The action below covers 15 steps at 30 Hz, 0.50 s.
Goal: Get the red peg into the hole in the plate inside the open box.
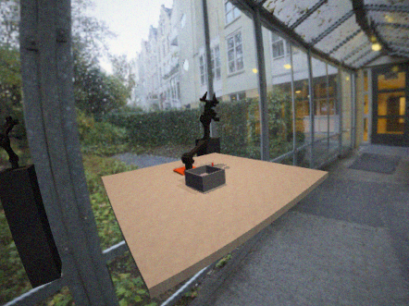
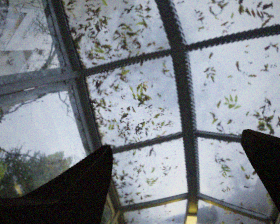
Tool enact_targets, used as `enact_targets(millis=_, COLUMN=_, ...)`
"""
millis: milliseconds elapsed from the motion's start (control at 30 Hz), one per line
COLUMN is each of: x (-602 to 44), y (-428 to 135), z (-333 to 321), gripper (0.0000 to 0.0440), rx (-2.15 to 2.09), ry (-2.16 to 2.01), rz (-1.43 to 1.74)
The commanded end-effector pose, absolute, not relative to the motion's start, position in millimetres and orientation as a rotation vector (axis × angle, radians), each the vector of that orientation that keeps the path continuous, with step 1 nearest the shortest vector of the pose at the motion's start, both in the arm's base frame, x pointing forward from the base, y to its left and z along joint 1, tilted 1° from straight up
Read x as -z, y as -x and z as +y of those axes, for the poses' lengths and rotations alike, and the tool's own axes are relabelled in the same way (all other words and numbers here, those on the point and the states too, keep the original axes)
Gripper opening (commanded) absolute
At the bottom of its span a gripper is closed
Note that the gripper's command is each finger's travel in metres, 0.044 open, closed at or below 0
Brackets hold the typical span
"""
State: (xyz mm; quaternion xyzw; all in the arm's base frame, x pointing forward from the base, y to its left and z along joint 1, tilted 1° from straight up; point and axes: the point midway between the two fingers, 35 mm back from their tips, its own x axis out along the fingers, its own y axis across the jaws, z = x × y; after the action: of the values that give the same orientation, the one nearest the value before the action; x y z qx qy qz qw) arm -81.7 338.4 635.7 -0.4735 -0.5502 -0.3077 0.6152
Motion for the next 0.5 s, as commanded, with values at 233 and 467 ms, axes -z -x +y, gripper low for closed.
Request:
enact_targets(millis=233, x=-655.2, y=73.0, z=250.3, gripper=0.044, rx=0.78, ry=0.851, rz=-1.133)
enact_targets(millis=467, x=-660.0, y=56.1, z=173.4, gripper=0.044, rx=0.812, ry=0.632, rz=-1.007)
